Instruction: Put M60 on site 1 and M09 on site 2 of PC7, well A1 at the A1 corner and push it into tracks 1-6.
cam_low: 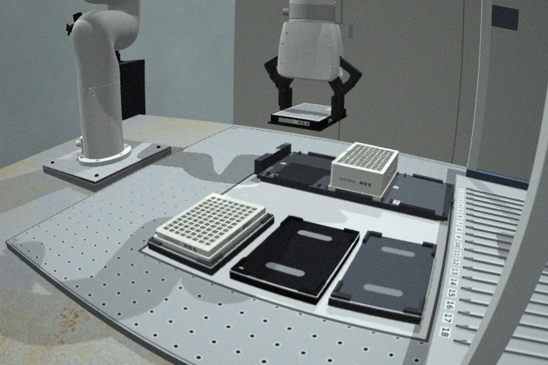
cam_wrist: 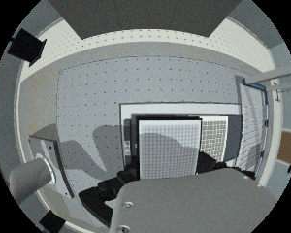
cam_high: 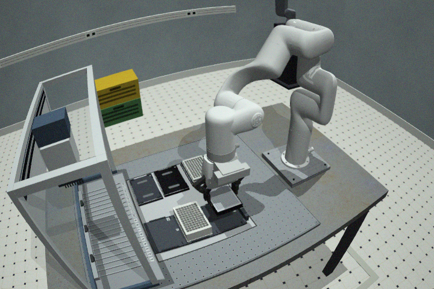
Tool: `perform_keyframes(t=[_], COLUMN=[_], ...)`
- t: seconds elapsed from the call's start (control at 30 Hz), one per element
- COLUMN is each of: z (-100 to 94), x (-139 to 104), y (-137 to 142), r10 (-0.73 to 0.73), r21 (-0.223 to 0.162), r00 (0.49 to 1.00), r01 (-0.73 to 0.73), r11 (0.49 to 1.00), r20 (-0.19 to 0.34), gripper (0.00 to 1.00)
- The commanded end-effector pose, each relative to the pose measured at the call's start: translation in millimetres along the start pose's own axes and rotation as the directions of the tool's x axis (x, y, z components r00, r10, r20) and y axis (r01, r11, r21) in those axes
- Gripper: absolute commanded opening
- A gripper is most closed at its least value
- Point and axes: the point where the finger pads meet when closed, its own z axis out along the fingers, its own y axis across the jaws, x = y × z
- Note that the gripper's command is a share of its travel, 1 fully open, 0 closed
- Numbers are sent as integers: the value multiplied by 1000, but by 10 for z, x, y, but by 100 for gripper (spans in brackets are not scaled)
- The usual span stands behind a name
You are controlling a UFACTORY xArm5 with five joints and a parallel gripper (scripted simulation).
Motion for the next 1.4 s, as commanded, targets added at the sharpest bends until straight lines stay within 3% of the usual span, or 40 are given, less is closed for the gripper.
perform_keyframes(t=[0.0,1.37], z=[47,665], x=[5,14], y=[13,11], r10=[0,0], r21=[1,1], r00=[1000,1000], r01=[0,0], r11=[1000,1000], r20=[-15,-15], gripper=[0,0])
